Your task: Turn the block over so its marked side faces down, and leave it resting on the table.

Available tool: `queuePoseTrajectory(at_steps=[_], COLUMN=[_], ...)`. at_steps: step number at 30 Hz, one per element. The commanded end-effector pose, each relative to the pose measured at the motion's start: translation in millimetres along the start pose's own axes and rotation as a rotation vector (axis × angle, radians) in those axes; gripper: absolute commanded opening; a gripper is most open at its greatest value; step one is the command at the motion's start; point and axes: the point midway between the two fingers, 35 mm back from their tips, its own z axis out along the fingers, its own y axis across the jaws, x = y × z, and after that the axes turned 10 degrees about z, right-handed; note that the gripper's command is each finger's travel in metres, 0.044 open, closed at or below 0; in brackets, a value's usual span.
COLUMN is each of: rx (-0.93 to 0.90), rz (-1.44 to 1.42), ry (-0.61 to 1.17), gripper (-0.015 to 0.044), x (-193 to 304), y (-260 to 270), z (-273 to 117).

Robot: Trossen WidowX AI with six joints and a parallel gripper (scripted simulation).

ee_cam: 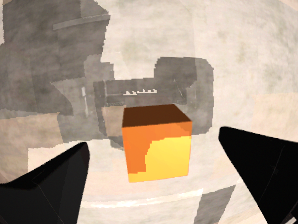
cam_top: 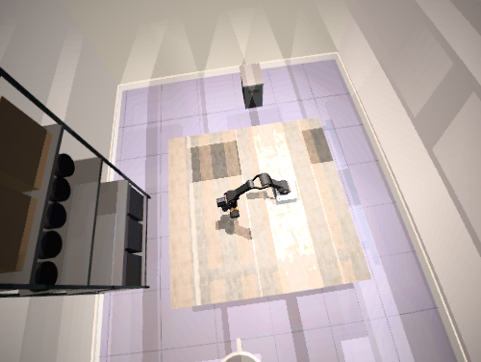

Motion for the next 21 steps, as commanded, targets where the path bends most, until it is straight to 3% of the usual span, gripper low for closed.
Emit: queuePoseTrajectory(at_steps=[1,2,11,21], rx=[0.001,0.001,0.001,0.001], rz=[0.005,0.005,0.005,0.005], ry=[0.016,0.016,0.016,0.016], gripper=[0.0440,0.0440,0.0204,0.0137], x=[4.0,4.0,4.0,4.0], y=[-0.9,-0.9,-0.9,-0.9], z=[9.3,9.5,9.5,9.5])
